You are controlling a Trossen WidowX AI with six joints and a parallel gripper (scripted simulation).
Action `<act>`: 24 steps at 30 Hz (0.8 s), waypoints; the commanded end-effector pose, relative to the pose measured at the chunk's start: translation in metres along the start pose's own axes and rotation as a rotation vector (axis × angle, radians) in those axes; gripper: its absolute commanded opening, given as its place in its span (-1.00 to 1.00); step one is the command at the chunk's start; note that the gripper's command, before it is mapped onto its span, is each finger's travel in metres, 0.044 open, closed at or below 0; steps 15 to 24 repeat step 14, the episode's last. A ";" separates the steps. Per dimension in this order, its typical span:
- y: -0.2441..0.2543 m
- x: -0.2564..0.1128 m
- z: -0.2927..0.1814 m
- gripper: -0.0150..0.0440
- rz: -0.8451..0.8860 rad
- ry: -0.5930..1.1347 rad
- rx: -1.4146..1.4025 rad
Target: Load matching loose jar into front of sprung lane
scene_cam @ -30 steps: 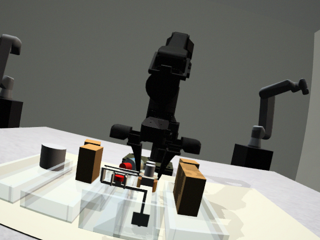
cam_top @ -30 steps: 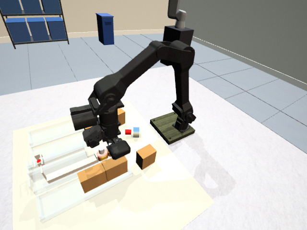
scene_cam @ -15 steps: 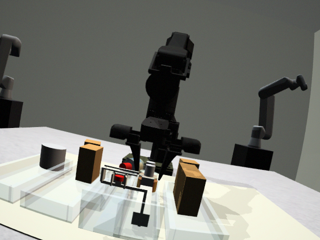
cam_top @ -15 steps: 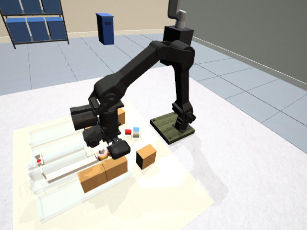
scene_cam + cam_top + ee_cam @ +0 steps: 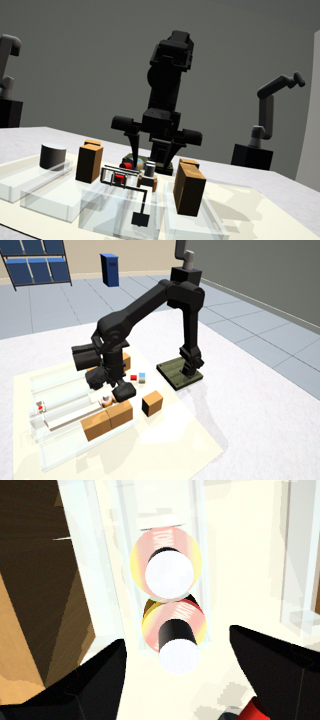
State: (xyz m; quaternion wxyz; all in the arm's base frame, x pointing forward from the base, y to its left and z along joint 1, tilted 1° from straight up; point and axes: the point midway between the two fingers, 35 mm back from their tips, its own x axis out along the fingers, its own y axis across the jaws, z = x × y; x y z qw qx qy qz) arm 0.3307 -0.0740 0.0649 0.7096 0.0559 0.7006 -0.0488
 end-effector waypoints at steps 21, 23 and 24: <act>0.000 -0.005 -0.042 0.48 0.002 -0.001 0.001; 0.000 -0.005 -0.042 0.48 0.002 -0.001 0.001; 0.000 -0.005 -0.042 0.48 0.002 -0.001 0.001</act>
